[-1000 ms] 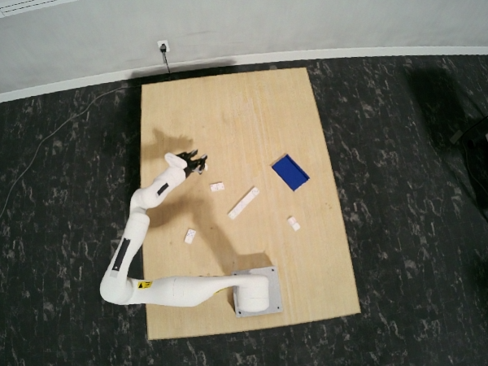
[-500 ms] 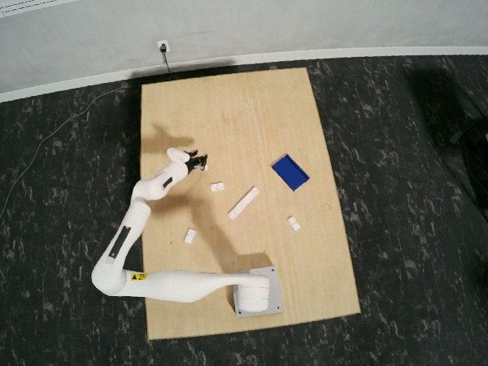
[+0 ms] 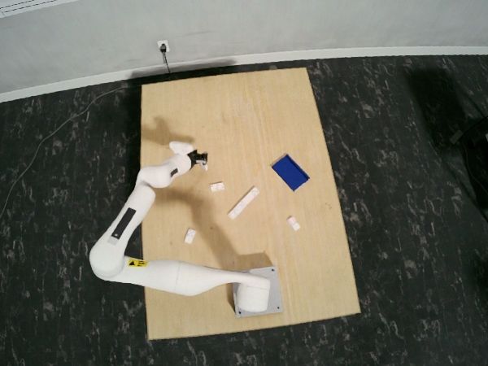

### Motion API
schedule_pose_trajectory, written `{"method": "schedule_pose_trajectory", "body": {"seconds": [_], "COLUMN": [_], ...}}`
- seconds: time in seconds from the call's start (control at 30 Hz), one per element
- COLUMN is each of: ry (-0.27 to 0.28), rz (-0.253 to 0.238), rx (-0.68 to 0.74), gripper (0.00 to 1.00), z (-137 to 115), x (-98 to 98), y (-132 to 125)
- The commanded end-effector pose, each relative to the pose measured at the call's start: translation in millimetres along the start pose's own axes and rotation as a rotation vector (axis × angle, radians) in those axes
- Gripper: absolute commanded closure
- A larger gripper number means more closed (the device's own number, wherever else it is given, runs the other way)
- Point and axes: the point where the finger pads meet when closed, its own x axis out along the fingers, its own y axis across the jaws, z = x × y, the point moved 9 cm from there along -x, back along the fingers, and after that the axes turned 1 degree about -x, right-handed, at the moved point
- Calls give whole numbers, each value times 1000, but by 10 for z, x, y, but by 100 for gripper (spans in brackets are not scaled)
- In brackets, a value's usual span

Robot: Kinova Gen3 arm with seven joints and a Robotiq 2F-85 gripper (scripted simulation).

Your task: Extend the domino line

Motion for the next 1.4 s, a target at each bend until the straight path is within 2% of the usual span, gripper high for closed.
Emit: {"method": "schedule_pose_trajectory", "body": {"seconds": [0.0, 0.5, 0.57, 1.07, 1.13, 1.37], "ry": [-29, -288, -288, -480, -480, -551], "rz": [-13, -130, -130, -216, -216, -247], "rx": [-15, -168, -168, -281, -281, -322], "gripper": [51, 51, 51, 51, 51, 51], "z": [-24, -300, -300, -502, -502, -573], "x": [4, 85, 85, 189, 189, 235], "y": [10, 73, 73, 95, 95, 102]}}
